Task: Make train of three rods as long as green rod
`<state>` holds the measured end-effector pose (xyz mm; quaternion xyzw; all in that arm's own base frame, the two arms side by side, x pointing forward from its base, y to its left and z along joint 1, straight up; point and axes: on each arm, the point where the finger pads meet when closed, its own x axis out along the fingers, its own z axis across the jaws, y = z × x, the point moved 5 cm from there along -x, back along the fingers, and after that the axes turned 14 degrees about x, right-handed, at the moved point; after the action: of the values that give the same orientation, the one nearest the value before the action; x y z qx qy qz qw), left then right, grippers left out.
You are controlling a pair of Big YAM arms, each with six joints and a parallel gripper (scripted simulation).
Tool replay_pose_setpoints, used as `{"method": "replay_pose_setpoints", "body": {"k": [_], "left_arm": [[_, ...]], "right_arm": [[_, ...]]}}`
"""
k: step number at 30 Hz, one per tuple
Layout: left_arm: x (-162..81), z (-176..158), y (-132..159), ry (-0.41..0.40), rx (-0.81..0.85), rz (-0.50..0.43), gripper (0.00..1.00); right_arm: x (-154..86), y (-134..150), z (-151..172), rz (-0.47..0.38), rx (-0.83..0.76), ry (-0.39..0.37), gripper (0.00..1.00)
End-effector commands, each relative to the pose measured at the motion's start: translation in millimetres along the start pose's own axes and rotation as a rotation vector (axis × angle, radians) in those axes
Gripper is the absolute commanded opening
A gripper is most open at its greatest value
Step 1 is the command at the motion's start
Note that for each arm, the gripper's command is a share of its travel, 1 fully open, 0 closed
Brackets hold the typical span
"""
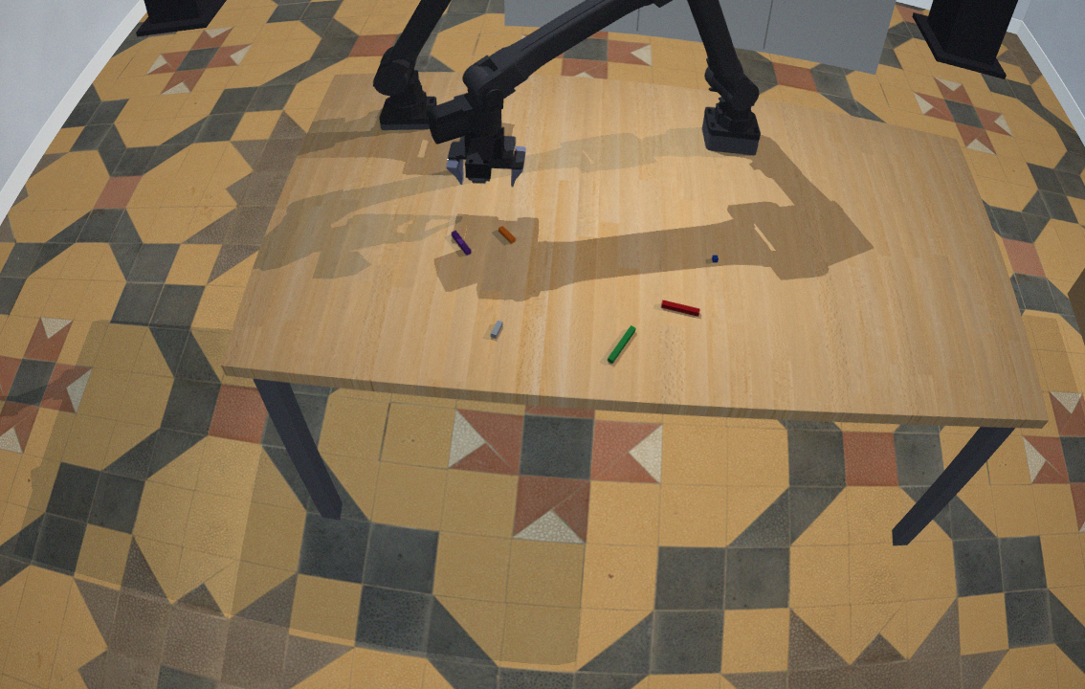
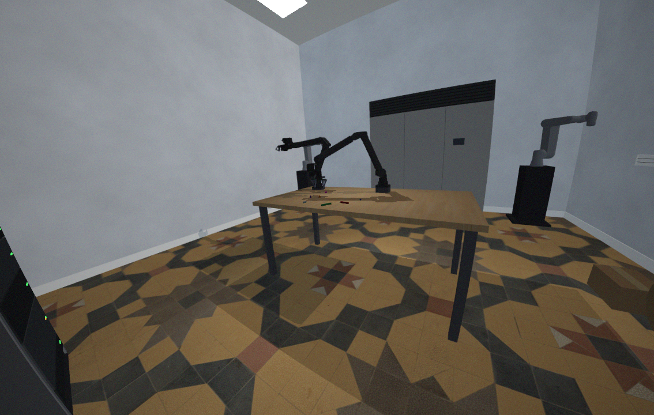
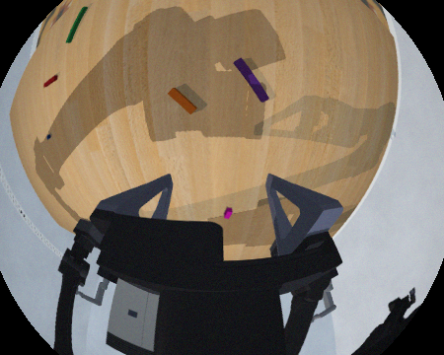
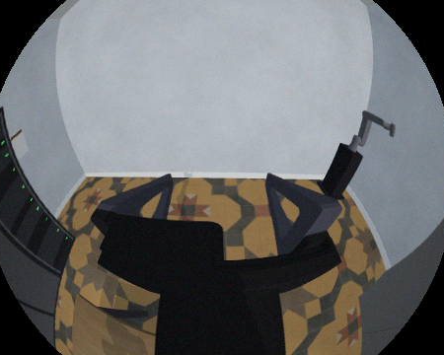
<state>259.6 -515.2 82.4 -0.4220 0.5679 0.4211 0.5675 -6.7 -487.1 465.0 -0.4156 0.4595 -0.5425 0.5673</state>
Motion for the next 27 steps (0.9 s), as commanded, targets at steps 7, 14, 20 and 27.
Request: {"method": "replay_pose_setpoints", "body": {"k": [7,14,20,27], "left_arm": [[-8.0,-6.1,-9.3,0.018,0.010,-0.018,1.00],[-10.2,-4.8,-29.6,0.018,0.252,-0.022,1.00],[-10.3,-2.5,-38.4,0.016,0.427,-0.024,1.00],[-10.3,0.1,-47.5,0.014,0.609,-0.026,1.00]], "right_arm": [[5.2,-36.2,3.7,-0.071,0.010,-0.005,1.00],[5.2,-36.2,3.7,-0.071,0.010,-0.005,1.00],[5.2,-36.2,3.7,-0.071,0.010,-0.005,1.00],[5.2,-36.2,3.7,-0.071,0.010,-0.005,1.00]]}}
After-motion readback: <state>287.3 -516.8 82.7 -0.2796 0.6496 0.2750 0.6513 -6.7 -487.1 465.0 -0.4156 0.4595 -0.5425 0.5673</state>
